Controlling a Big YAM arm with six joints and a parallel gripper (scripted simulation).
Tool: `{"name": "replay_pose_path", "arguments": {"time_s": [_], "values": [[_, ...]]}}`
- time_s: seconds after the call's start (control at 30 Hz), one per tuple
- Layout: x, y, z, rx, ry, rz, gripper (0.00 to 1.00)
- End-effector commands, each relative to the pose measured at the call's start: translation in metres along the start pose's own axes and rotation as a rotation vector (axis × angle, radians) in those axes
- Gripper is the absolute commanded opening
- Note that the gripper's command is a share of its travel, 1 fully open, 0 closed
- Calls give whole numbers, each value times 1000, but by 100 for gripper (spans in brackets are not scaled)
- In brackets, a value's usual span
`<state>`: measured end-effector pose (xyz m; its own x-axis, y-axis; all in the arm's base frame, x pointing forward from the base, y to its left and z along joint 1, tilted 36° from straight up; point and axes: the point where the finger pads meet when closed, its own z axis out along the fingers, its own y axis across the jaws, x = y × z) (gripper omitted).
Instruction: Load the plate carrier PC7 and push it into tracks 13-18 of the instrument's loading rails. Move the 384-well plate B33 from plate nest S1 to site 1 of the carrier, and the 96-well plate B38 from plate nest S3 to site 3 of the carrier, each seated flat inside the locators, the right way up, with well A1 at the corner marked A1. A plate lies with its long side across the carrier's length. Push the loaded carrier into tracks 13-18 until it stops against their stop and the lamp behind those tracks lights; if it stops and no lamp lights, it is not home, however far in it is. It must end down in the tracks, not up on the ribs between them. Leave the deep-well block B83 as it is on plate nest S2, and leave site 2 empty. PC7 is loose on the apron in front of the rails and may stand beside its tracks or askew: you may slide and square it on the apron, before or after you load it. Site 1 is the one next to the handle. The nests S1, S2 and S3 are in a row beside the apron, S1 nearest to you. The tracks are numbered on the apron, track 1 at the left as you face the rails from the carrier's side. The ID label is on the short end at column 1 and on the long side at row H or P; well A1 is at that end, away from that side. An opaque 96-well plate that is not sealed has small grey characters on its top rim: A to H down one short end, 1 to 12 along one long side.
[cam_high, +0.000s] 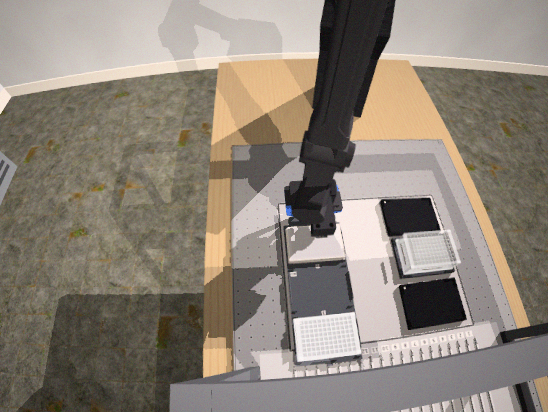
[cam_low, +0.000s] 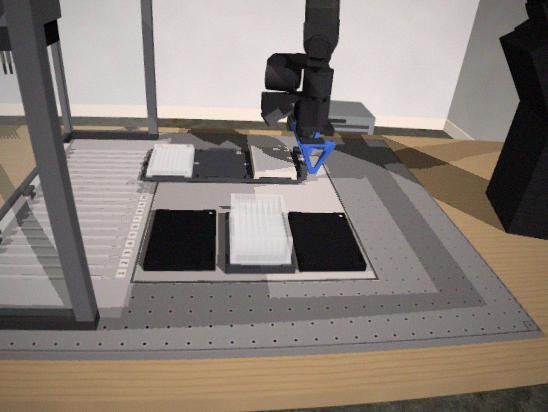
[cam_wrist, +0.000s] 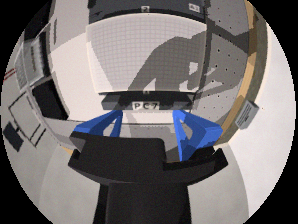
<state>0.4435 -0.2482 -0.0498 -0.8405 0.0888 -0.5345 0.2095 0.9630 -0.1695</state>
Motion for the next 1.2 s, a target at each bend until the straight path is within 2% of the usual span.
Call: {"name": "replay_pose_path", "arguments": {"time_s": [0.0, 1.17], "values": [[-33, 1, -11, 8, -56, -11, 80], [-47, 0, -12, 10, -62, -8, 80]]}}
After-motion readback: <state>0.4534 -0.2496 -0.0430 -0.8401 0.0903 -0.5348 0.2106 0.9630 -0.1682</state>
